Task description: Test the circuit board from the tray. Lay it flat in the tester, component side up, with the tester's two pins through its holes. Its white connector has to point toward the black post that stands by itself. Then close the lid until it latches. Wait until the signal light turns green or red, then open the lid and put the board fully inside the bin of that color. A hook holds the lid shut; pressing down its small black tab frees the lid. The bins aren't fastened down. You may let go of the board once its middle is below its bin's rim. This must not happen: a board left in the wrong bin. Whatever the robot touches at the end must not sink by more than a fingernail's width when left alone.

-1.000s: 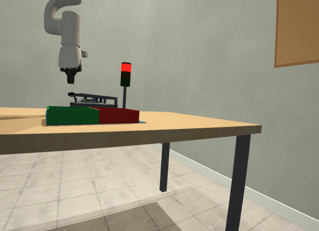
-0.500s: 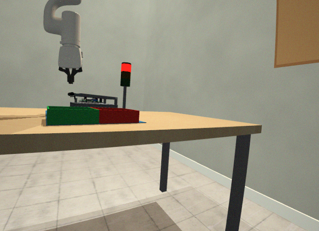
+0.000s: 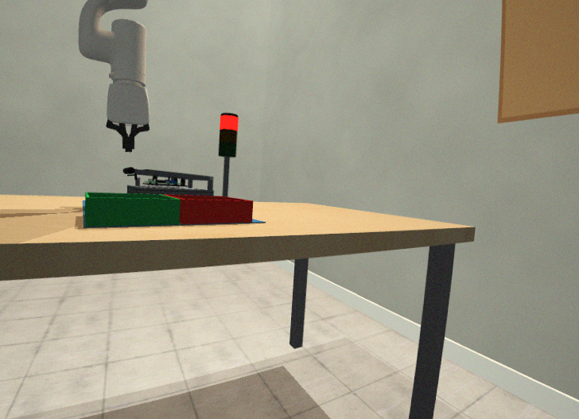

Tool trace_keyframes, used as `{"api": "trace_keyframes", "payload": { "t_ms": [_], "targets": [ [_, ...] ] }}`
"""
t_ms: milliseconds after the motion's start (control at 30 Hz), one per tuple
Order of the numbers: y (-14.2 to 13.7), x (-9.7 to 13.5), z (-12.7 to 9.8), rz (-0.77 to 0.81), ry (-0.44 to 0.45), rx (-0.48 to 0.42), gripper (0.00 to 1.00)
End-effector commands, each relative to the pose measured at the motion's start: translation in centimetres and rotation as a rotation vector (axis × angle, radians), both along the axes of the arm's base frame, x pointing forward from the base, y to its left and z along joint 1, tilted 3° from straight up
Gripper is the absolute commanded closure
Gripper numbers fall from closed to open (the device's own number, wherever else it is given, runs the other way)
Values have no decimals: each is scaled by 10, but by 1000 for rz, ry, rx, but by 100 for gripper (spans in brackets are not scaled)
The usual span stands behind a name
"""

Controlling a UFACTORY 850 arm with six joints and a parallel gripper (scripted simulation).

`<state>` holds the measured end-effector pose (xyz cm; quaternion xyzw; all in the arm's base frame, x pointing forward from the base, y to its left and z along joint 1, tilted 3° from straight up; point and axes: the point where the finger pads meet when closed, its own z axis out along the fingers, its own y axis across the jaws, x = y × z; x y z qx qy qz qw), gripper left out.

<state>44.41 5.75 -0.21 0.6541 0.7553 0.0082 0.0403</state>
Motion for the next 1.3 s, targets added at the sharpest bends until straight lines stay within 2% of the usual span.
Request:
{"api": "trace_keyframes", "payload": {
  "t_ms": [0,367,400,1267],
  "targets": [
    [0,1,1,39,53,-14,100],
    [0,1,1,41,53,-14,100],
    [0,1,1,41,53,-14,72],
    [0,1,1,41,53,-14,72]
  ]
}}
